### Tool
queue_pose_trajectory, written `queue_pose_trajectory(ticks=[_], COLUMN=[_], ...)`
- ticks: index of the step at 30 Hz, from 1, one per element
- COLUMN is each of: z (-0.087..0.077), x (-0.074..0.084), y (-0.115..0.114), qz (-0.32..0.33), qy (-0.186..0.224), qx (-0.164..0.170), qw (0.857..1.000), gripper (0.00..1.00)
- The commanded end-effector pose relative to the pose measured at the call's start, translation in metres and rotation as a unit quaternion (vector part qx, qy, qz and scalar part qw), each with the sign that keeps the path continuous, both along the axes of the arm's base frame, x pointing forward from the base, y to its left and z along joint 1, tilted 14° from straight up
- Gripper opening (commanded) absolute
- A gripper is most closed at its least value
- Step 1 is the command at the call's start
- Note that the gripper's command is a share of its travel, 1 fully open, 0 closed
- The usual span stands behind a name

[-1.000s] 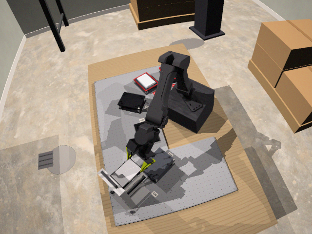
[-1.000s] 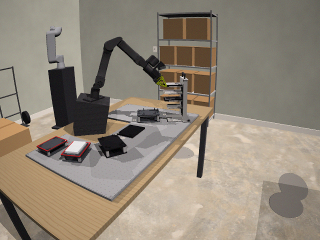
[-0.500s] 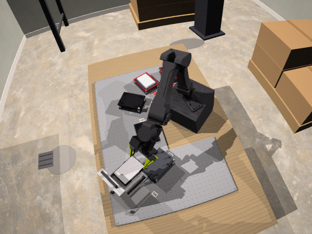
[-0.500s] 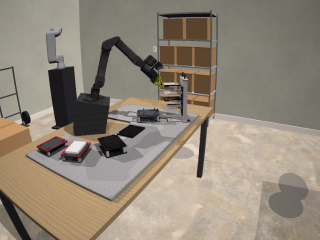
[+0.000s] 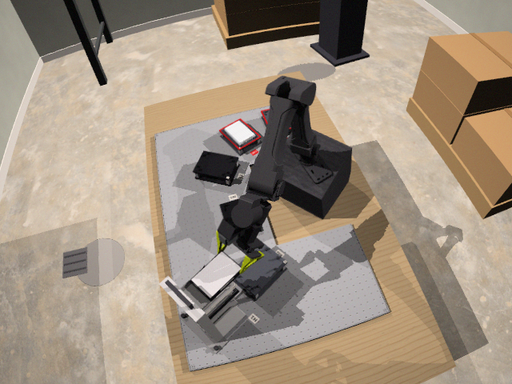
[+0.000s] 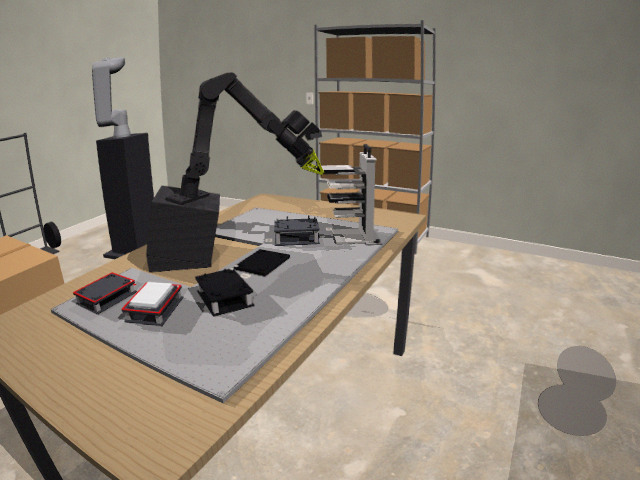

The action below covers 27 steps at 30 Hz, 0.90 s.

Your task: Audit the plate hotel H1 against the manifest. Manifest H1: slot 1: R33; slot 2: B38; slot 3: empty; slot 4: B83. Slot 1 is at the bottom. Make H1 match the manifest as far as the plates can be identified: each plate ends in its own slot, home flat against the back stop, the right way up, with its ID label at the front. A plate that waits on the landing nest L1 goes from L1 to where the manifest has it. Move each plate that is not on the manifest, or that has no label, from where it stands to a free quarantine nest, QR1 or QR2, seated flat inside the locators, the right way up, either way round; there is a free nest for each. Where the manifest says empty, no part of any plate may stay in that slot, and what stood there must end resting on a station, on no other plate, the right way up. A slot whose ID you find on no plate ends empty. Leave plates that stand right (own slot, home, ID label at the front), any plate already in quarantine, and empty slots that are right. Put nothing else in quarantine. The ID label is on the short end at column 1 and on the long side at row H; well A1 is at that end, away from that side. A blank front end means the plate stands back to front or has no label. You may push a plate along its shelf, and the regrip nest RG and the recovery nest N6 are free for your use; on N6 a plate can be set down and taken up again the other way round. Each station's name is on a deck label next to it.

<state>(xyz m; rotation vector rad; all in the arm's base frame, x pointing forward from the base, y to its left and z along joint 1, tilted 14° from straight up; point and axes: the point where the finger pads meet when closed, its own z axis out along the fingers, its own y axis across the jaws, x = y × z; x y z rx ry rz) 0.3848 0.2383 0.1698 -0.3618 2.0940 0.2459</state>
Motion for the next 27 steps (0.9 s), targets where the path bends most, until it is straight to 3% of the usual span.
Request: queue_pose_trajectory(ticks=[1,27], z=[0.004,-0.004], x=[-0.009,-0.038], y=[-0.001,-0.012], qz=[0.0,0.0], qy=[-0.006,-0.005], qx=[0.004,0.004], qw=[1.0,1.0], gripper=[0.86,0.86])
